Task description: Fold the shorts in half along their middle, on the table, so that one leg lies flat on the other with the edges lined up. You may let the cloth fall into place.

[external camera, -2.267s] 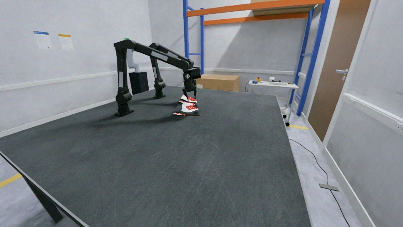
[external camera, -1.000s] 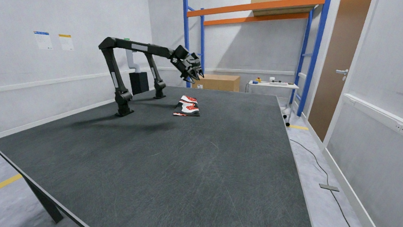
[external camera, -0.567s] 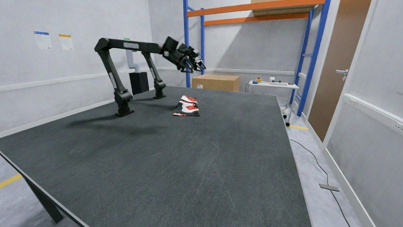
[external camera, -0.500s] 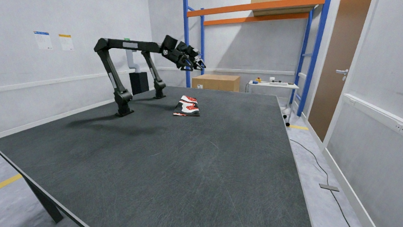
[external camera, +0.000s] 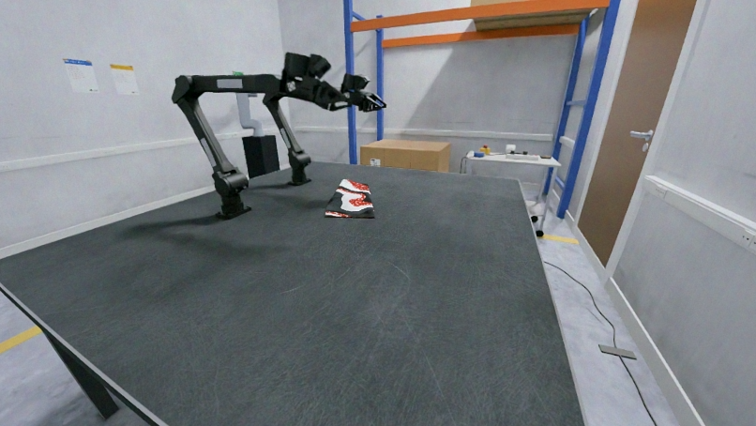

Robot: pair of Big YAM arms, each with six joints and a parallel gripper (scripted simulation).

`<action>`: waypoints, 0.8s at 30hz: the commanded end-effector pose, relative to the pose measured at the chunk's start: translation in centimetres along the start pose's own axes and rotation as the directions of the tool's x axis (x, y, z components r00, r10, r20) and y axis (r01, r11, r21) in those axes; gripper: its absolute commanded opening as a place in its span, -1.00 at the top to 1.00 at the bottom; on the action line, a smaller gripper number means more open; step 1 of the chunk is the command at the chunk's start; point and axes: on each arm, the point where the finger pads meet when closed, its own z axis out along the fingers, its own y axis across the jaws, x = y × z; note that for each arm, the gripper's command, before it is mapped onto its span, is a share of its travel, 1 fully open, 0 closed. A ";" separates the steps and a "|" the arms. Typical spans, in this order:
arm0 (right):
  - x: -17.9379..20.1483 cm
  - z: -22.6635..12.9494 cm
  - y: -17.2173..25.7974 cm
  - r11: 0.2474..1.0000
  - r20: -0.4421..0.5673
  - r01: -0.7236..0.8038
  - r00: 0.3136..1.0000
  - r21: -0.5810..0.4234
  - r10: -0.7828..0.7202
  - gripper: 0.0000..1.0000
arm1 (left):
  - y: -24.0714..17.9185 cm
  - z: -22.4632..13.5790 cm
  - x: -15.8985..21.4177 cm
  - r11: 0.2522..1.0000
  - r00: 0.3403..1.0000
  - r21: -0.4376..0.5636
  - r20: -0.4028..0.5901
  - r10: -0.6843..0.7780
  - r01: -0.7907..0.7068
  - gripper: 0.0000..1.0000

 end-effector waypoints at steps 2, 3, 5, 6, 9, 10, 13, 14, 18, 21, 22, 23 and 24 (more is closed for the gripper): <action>-1.2 -0.9 -1.4 0.990 0.068 -0.135 0.989 0.030 0.133 -0.09 | -0.1 -1.2 -4.5 0.997 0.990 0.000 0.117 -0.082 0.082 -0.09; -1.4 -1.2 -1.7 0.987 0.083 -0.156 0.985 0.033 0.153 -0.09 | 0.2 -1.8 -5.4 0.995 0.985 -0.002 0.144 -0.093 0.095 -0.09; -2.9 -2.6 -2.7 0.978 0.138 -0.205 0.971 0.045 0.197 -0.09 | 0.5 -2.7 -7.9 0.992 0.971 0.002 0.205 -0.123 0.125 -0.09; -3.5 -3.2 -3.4 0.972 0.164 -0.230 0.962 0.052 0.219 -0.09 | 0.6 -3.2 -8.8 0.990 0.962 0.005 0.233 -0.139 0.142 -0.09; -4.3 -4.1 -4.2 0.956 0.210 -0.288 0.939 0.051 0.272 -0.09 | 0.2 -2.8 -7.4 0.984 0.956 0.017 0.233 -0.178 0.179 -0.09; -4.6 -4.4 -4.5 0.953 0.224 -0.298 0.934 0.053 0.280 -0.09 | 0.2 -2.9 -8.0 0.983 0.951 0.020 0.248 -0.184 0.185 -0.09; -4.8 -4.9 -4.8 0.948 0.245 -0.314 0.924 0.053 0.293 -0.09 | 0.3 -3.1 -9.3 0.980 0.941 0.026 0.278 -0.195 0.195 -0.09; -4.8 -4.7 -4.5 0.948 0.244 -0.314 0.924 0.047 0.294 -0.09 | 0.3 -3.2 -9.5 0.980 0.939 0.027 0.283 -0.195 0.195 -0.09; -3.7 -3.2 -3.7 0.954 0.205 -0.299 0.936 0.039 0.285 -0.09 | 0.6 -3.2 -9.5 0.982 0.941 0.018 0.281 -0.186 0.188 -0.09; -7.0 -6.0 -5.5 0.962 0.269 -0.265 0.933 0.069 0.238 -0.09 | 1.0 -5.6 -12.7 0.987 0.929 0.018 0.335 -0.156 0.160 -0.09; -7.3 -6.1 -5.3 0.963 0.281 -0.264 0.930 0.062 0.237 -0.09 | 1.2 -5.6 -12.6 0.987 0.929 0.014 0.335 -0.156 0.161 -0.09; -7.9 -6.2 -5.3 0.963 0.290 -0.262 0.928 0.060 0.234 -0.09 | 1.8 -5.2 -12.3 0.987 0.932 0.004 0.327 -0.155 0.162 -0.09; -7.7 -5.9 -5.2 0.963 0.283 -0.262 0.930 0.060 0.235 -0.09 | 1.7 -4.6 -11.8 0.987 0.936 0.004 0.316 -0.155 0.162 -0.09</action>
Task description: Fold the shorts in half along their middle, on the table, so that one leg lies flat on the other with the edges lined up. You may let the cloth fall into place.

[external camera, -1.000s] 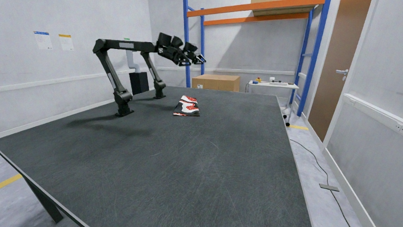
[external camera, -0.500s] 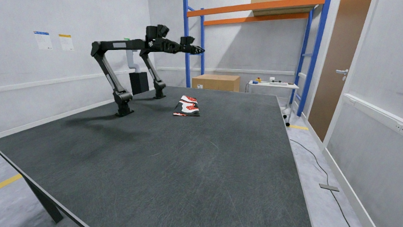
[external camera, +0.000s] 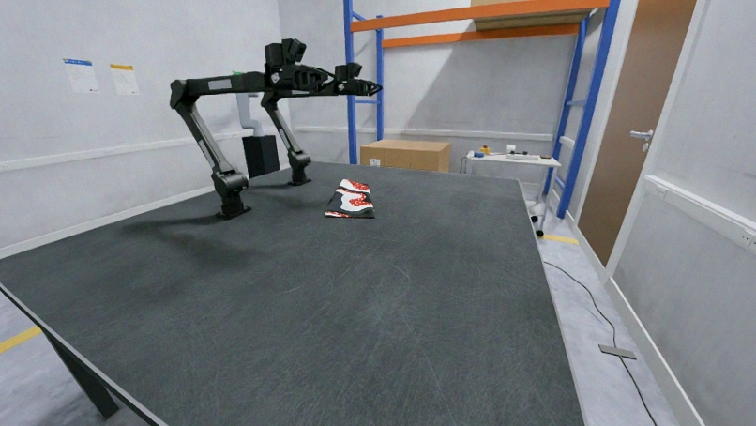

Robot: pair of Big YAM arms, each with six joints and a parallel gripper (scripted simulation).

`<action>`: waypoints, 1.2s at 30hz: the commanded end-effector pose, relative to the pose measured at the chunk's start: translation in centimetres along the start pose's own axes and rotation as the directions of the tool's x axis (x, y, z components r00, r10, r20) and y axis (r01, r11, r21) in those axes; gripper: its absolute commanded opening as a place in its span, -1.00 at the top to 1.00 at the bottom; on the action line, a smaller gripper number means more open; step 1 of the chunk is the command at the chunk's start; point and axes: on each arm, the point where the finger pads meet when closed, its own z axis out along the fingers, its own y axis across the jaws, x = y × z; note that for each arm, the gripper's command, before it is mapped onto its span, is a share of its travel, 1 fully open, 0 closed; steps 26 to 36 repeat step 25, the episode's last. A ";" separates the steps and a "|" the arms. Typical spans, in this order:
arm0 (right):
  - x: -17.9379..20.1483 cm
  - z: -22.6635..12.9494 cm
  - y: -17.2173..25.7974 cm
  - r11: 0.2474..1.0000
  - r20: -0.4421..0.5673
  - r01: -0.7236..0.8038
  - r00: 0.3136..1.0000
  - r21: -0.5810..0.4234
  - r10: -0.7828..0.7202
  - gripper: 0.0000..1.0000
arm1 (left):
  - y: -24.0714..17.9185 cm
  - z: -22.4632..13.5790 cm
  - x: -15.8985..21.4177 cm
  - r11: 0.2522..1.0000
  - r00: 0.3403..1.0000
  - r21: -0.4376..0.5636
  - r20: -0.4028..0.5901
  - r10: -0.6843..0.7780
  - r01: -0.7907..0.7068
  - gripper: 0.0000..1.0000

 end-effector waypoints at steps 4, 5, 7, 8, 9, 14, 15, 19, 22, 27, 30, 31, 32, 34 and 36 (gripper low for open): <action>-3.2 0.2 -0.2 1.000 0.054 0.019 0.998 0.003 -0.019 -0.09 | 0.7 0.3 -3.4 1.000 0.999 -0.013 0.048 0.014 -0.014 -0.09; -3.7 0.3 -0.1 1.000 0.061 0.019 0.998 0.001 -0.019 -0.09 | 0.7 0.4 -2.5 1.000 0.999 -0.011 0.033 0.014 -0.014 -0.09; -3.7 0.3 -0.1 1.000 0.061 0.019 0.998 0.001 -0.019 -0.09 | 0.6 0.4 -2.5 1.000 0.999 -0.011 0.035 0.013 -0.012 -0.09; -3.9 0.5 0.0 1.000 0.062 0.018 0.998 0.000 -0.018 -0.09 | 0.7 0.4 -1.7 1.000 1.000 -0.011 0.020 0.012 -0.012 -0.09; -3.9 0.5 0.0 1.000 0.062 0.018 0.998 0.000 -0.018 -0.09 | 0.7 0.4 -1.7 1.000 1.000 -0.011 0.020 0.012 -0.012 -0.09; -3.9 0.5 0.0 1.000 0.062 0.017 0.998 0.000 -0.017 -0.09 | 0.4 0.4 -1.7 1.000 1.000 -0.008 0.020 0.012 -0.012 -0.09; -3.9 0.5 0.0 1.000 0.062 0.017 0.998 0.000 -0.017 -0.09 | 0.4 0.4 -1.7 1.000 1.000 -0.008 0.020 0.012 -0.012 -0.09; -3.9 0.5 0.0 1.000 0.062 0.017 0.998 0.000 -0.017 -0.09 | 0.4 0.4 -1.7 1.000 1.000 -0.008 0.020 0.012 -0.012 -0.09; -3.9 0.5 0.0 1.000 0.062 0.017 0.998 0.000 -0.017 -0.09 | 0.4 0.4 -1.7 1.000 1.000 -0.008 0.020 0.012 -0.012 -0.09; -3.9 0.5 0.0 1.000 0.062 0.017 0.998 0.000 -0.017 -0.09 | 0.4 0.4 -1.7 1.000 1.000 -0.008 0.020 0.012 -0.012 -0.09; -3.9 0.5 0.0 1.000 0.062 0.017 0.998 0.000 -0.017 -0.09 | 0.4 0.4 -1.7 1.000 1.000 -0.008 0.020 0.012 -0.012 -0.09; -3.9 0.5 0.0 1.000 0.062 0.017 0.998 0.000 -0.017 -0.09 | 0.4 0.4 -1.7 1.000 1.000 -0.008 0.020 0.012 -0.012 -0.09; -3.9 0.5 0.0 1.000 0.062 0.017 0.998 0.000 -0.017 -0.09 | 0.4 0.4 -1.7 1.000 1.000 -0.008 0.020 0.012 -0.012 -0.09; -3.9 0.5 0.0 1.000 0.062 0.017 0.998 0.000 -0.017 -0.09 | 0.4 0.4 -1.7 1.000 1.000 -0.008 0.020 0.012 -0.012 -0.09; -3.9 0.5 0.0 1.000 0.062 0.017 0.998 0.000 -0.017 -0.09 | 0.4 0.4 -1.7 1.000 1.000 -0.008 0.020 0.012 -0.012 -0.09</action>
